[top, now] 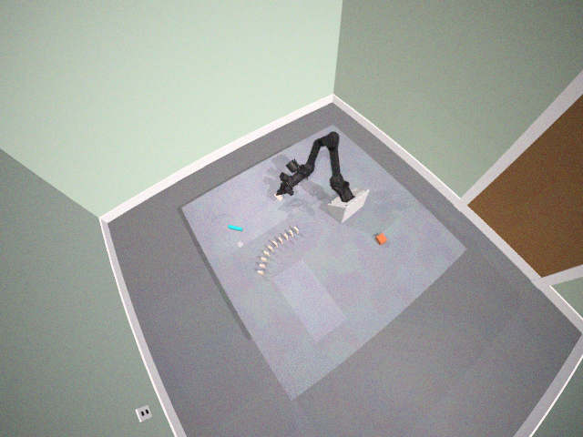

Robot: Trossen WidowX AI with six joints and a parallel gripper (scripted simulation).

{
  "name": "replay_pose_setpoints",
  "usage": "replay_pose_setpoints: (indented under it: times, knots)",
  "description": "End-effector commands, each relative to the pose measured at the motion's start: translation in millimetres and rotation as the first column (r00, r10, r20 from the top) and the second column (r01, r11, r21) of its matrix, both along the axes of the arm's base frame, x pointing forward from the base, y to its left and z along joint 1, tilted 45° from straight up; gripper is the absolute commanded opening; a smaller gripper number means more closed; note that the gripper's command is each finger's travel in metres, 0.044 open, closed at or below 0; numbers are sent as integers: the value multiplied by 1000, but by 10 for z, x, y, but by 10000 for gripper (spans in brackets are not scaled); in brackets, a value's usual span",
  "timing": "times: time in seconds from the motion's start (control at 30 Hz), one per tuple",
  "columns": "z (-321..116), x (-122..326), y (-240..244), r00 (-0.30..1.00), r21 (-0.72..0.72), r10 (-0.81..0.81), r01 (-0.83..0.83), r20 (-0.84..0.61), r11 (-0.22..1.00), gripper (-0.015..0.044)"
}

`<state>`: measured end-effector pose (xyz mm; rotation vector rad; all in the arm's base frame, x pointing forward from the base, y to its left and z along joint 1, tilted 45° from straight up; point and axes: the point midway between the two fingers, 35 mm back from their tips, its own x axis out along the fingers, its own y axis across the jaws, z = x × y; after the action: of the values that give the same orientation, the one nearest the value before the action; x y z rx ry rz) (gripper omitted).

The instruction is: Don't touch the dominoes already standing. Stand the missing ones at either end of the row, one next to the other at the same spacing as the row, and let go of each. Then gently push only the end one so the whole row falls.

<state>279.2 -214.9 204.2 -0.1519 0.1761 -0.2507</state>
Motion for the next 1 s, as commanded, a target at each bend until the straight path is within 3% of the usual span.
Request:
replay_pose_setpoints:
  times: [0.0, 0.5, 0.97]
  knots:
    - [33, -103, 5, 998, -60, 39, -37, 48, 998, 22]
    - [129, -541, 199, 969, -334, 208, -153, 134, 930, 22]
    - [7, -952, 592, 935, -582, 353, -265, 40, 769, 22]
